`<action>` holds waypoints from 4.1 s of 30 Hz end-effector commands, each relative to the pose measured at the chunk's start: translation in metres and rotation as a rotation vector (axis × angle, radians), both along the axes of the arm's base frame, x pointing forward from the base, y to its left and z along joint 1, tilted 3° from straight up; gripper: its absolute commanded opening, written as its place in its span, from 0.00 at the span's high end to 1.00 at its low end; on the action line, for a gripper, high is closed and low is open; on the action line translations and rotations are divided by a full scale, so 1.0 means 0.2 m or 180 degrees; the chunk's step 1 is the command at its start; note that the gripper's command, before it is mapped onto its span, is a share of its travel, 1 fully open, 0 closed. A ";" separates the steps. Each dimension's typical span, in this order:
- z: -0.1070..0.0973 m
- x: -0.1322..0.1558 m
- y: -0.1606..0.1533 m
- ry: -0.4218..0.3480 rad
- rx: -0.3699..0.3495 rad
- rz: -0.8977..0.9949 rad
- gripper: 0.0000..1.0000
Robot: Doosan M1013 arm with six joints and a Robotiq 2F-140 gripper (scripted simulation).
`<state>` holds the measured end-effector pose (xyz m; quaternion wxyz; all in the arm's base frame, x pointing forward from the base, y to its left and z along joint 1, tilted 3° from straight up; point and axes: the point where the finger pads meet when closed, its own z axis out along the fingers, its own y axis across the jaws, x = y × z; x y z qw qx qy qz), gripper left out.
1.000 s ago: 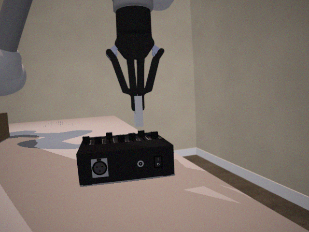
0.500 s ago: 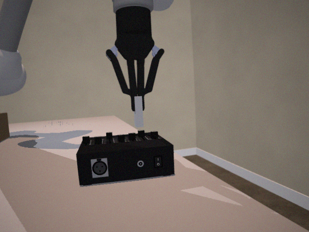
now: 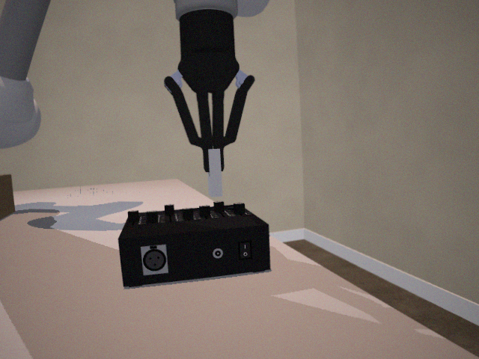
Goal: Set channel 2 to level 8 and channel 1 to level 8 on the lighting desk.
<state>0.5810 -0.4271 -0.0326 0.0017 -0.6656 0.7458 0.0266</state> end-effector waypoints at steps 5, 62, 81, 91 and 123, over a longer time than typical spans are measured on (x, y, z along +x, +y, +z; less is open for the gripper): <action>0.00 0.00 0.00 -0.0001 0.0000 0.0000 0.90; -0.06 0.00 0.00 -0.0001 0.0000 0.0000 0.90; -0.06 0.00 -0.01 -0.0001 0.0000 0.0000 0.90; -0.06 -0.01 -0.03 -0.0001 0.0000 0.0000 0.90; -0.06 -0.01 -0.11 -0.0001 0.0000 0.0000 0.90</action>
